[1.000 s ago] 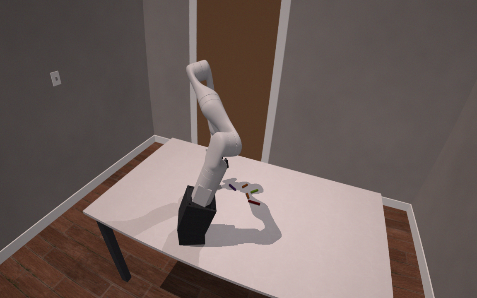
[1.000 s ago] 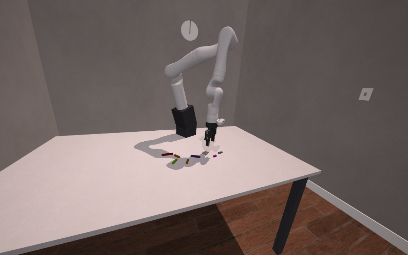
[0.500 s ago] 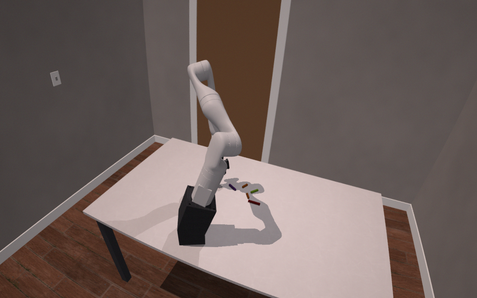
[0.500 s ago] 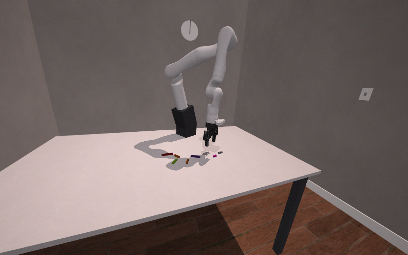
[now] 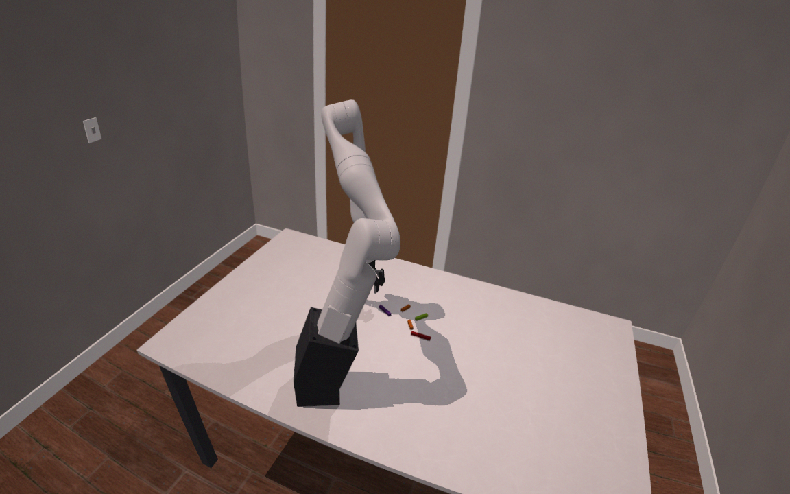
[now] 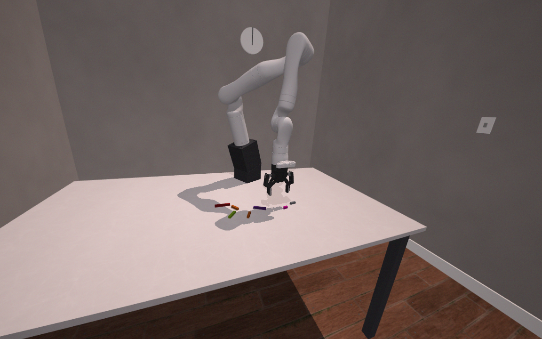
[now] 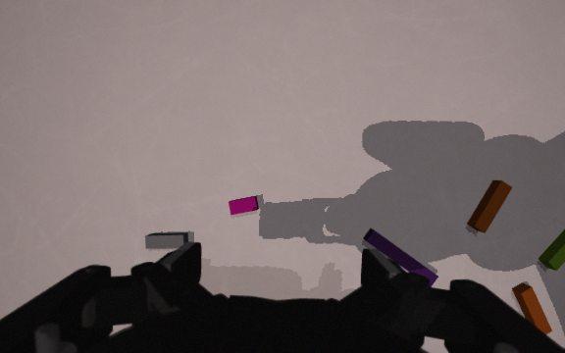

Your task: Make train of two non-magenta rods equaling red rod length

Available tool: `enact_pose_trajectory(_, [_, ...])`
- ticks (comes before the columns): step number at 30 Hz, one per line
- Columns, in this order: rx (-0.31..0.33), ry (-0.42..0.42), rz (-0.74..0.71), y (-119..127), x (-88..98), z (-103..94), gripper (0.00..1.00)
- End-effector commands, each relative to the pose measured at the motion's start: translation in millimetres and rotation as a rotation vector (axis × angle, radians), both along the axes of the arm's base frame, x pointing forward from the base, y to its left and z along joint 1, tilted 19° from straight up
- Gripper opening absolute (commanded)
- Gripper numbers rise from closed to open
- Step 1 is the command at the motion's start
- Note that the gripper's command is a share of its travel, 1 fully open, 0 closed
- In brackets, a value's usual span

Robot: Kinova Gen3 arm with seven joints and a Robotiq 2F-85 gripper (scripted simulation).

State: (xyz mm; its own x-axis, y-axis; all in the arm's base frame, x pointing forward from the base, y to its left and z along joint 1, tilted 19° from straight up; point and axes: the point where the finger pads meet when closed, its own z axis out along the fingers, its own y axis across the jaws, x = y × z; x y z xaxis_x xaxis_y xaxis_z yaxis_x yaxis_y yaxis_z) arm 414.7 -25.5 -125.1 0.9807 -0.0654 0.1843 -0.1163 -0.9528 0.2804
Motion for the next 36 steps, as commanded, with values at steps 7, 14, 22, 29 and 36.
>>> enact_pose_trajectory(7, [0.059, -0.115, -0.371, -19, 8.4, 6.9, 1.00])
enact_pose_trajectory(14, [0.121, -0.245, -0.796, -36, 11.5, 13.3, 1.00])
enact_pose_trajectory(22, [0.168, -0.349, -1.165, -50, 10.3, 19.2, 1.00])
enact_pose_trajectory(29, [0.194, -0.408, -1.393, -58, 7.9, 23.0, 1.00])
enact_pose_trajectory(36, [0.208, -0.443, -1.533, -63, 6.0, 25.3, 1.00])
